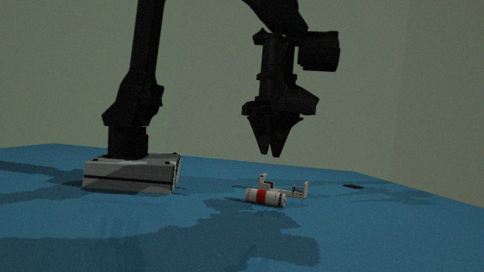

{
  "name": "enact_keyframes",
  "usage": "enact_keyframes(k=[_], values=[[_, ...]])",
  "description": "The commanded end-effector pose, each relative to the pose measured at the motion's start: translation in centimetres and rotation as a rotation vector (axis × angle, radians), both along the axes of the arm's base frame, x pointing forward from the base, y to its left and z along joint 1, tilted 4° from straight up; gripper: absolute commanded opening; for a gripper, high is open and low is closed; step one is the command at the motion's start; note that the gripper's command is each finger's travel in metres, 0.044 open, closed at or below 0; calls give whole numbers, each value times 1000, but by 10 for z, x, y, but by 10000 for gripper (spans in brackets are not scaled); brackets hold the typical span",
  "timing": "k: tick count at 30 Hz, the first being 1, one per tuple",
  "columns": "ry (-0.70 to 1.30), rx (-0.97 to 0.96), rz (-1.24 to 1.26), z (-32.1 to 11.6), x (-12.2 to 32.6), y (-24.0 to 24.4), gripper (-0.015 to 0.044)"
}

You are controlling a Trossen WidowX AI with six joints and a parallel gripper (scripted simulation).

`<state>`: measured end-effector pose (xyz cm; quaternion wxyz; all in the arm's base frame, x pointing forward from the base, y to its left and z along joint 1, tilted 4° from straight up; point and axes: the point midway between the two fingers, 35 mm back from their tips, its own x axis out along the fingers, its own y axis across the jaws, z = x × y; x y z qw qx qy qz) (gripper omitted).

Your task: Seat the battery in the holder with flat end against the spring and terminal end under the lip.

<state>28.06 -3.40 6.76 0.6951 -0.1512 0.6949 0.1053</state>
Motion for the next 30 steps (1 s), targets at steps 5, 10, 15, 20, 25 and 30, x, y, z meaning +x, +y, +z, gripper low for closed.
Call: enact_keyframes(k=[5, 10, 15, 20, 25, 30], values=[[-15, -2, -608, -33, 0, -5, 244], [-15, -2, -608, -33, 0, -5, 244], [-15, -2, -608, -34, 0, -5, 244], [-15, -2, -608, -42, 1, -6, 244], [-15, -2, -608, -51, 1, -6, 244], [-14, -2, -608, -59, 1, -7, 244]])
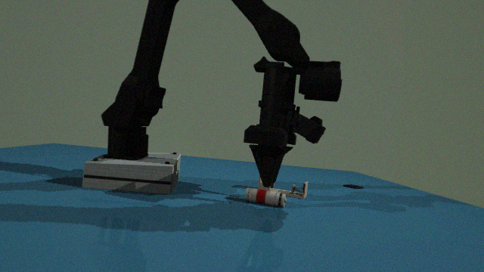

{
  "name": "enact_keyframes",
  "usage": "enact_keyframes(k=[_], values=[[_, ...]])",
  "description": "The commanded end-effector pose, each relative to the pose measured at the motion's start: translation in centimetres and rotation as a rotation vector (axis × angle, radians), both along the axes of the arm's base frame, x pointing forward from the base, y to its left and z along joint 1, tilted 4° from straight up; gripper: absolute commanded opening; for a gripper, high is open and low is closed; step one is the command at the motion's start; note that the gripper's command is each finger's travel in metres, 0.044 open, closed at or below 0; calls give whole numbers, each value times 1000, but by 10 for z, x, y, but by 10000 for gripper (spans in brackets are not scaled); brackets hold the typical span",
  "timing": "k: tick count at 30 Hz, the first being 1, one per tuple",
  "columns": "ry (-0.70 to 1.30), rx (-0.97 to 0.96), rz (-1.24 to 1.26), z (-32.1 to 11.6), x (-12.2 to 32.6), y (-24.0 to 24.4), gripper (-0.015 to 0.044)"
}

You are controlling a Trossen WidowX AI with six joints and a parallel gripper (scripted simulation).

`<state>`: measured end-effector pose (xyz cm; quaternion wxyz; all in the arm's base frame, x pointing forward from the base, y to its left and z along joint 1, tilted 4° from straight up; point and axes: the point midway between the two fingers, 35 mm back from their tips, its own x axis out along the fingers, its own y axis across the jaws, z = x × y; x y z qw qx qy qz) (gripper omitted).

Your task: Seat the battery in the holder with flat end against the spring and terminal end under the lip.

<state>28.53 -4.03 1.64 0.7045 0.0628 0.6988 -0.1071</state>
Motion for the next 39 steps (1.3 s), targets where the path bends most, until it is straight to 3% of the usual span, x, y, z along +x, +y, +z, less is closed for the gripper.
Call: enact_keyframes(k=[1, 17, 21, 29, 34, 39], values=[[14, -2, -3, -9, -4, -1, 244], [14, -3, -3, -32, -5, -2, 244], [14, -3, -3, -32, -5, -2, 139], [14, -3, -3, -32, -5, -2, 85], [14, -3, -3, -31, -5, -2, 82], [14, -2, -3, 11, -4, 1, 82]])
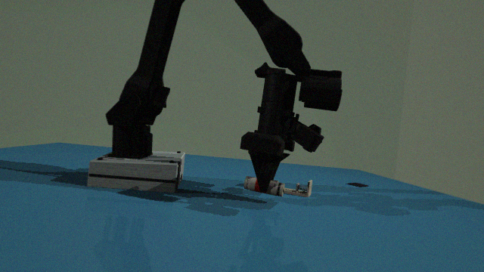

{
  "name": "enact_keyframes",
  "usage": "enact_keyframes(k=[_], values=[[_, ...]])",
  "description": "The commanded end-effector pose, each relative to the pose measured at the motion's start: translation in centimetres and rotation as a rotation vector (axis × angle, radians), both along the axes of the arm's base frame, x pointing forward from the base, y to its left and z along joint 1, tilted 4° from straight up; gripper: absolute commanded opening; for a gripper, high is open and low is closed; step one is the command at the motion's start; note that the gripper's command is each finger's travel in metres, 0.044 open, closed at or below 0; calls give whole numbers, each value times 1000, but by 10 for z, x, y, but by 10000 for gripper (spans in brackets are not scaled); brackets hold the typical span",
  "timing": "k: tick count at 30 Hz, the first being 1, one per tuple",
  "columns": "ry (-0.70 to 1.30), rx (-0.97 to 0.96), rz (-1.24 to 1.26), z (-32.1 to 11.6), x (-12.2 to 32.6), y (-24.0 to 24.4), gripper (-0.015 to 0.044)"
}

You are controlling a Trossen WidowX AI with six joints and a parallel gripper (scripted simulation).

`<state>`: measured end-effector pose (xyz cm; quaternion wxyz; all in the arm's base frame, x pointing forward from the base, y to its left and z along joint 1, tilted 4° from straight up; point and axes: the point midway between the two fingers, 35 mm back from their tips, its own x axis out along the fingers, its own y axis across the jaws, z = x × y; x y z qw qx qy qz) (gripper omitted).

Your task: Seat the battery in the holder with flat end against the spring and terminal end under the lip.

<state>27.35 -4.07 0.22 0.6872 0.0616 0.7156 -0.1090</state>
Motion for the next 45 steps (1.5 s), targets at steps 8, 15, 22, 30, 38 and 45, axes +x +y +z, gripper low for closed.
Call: enact_keyframes(k=[8, 15, 22, 30, 38, 45], values=[[-26, 1, 140, 33, 10, 6, 82], [-1, 15, 535, 36, 18, 20, 82], [25, 29, 931, 39, 25, 34, 82], [54, 44, 1384, 42, 31, 51, 82], [86, 59, 1837, 45, 37, 69, 82], [115, 72, 2233, 48, 41, 86, 82]])
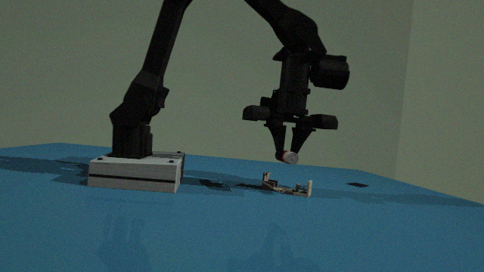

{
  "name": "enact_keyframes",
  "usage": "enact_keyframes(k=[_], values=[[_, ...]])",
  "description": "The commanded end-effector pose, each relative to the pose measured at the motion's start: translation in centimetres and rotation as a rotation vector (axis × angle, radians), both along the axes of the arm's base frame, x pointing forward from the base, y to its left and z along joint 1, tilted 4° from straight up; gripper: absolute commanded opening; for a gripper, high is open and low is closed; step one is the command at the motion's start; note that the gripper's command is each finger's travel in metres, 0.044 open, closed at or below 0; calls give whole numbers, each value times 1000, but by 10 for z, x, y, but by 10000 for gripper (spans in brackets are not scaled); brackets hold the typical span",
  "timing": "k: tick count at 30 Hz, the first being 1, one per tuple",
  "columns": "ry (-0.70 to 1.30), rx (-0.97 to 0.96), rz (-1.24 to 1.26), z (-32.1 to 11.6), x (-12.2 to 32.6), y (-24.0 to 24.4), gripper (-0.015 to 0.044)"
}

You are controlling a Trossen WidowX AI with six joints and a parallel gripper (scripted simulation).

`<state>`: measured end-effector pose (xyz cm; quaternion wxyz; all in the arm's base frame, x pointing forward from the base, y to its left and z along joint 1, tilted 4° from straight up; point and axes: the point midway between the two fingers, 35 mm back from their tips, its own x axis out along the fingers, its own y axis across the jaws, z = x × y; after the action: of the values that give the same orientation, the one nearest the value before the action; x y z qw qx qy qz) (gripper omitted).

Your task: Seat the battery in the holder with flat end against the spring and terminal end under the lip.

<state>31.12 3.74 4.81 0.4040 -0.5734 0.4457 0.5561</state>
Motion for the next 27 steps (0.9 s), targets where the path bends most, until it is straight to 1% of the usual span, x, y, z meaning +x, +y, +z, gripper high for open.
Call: enact_keyframes(k=[1, 14, 16, 21, 27], values=[[10, 7, 201, 2, 4, 10, 82], [58, 16, 928, 7, 9, 41, 82], [62, 15, 966, 7, 9, 43, 82], [66, 16, 961, 6, 9, 43, 82], [134, 83, 956, -8, 7, 42, 82]])
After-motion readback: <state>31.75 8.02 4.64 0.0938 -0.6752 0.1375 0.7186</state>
